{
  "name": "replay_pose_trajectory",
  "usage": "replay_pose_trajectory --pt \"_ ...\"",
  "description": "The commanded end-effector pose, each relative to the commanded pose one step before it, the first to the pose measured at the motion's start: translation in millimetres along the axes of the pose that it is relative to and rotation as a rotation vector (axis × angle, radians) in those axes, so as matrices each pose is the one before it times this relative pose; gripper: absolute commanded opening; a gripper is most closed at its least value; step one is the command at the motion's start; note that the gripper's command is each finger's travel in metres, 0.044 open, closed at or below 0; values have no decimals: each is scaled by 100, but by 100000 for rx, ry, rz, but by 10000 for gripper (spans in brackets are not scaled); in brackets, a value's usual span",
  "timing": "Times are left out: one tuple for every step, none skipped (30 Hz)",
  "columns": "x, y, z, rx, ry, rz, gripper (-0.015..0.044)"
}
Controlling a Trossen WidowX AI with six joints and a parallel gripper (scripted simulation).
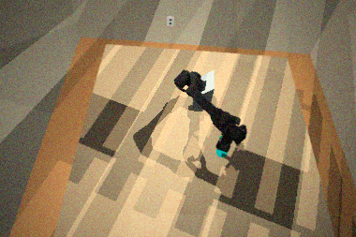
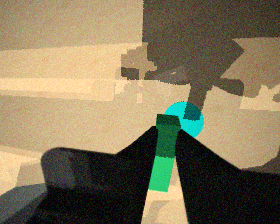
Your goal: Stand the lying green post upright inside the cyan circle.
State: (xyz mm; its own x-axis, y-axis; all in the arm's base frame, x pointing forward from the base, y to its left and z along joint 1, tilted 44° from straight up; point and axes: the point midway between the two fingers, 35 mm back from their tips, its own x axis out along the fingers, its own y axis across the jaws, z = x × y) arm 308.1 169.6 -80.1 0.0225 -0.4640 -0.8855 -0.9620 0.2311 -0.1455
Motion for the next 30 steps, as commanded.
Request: replay_pose_trajectory --pt "347 91 -106 -192 -2704 2139 23" --pt "55 5 3 40 -655 372 23" --pt "54 5 3 38 -658 368 23" --pt "54 4 3 36 -661 363 23" --pt "53 4 3 35 -663 358 23" --pt "52 4 3 33 -666 353 23" --pt "51 3 2 31 -668 348 23" --pt "50 3 2 29 -671 343 23" --pt "49 2 2 28 -673 338 23" --pt "48 2 2 26 -675 334 23" --pt "47 2 2 24 -678 329 23" --pt "46 1 1 22 -680 324 23" --pt "45 1 1 20 -682 319 23" --pt "44 0 1 18 -685 314 23" --pt "43 0 1 16 -687 309 23" --pt "43 0 1 15 -689 304 23" --pt "42 -1 0 13 -691 299 23" --pt "41 -1 0 11 -693 294 23" --pt "40 -1 0 9 -695 289 23" --pt "39 -2 0 7 -697 284 23" --pt "38 -2 0 5 -699 279 23" --pt "37 -2 0 3 -701 274 23" --pt "36 -3 -1 1 -703 269 23" --pt "35 -3 -1 -1 -705 264 23" --pt "34 -3 -1 -4 -707 259 23" --pt "33 -3 -1 -6 -709 254 23" --pt "32 -4 -1 -8 -711 249 23" --pt "31 -4 -1 -10 -713 244 23" --pt "30 -4 -1 -12 -714 239 23" --pt "29 -4 -2 -14 -716 234 23"
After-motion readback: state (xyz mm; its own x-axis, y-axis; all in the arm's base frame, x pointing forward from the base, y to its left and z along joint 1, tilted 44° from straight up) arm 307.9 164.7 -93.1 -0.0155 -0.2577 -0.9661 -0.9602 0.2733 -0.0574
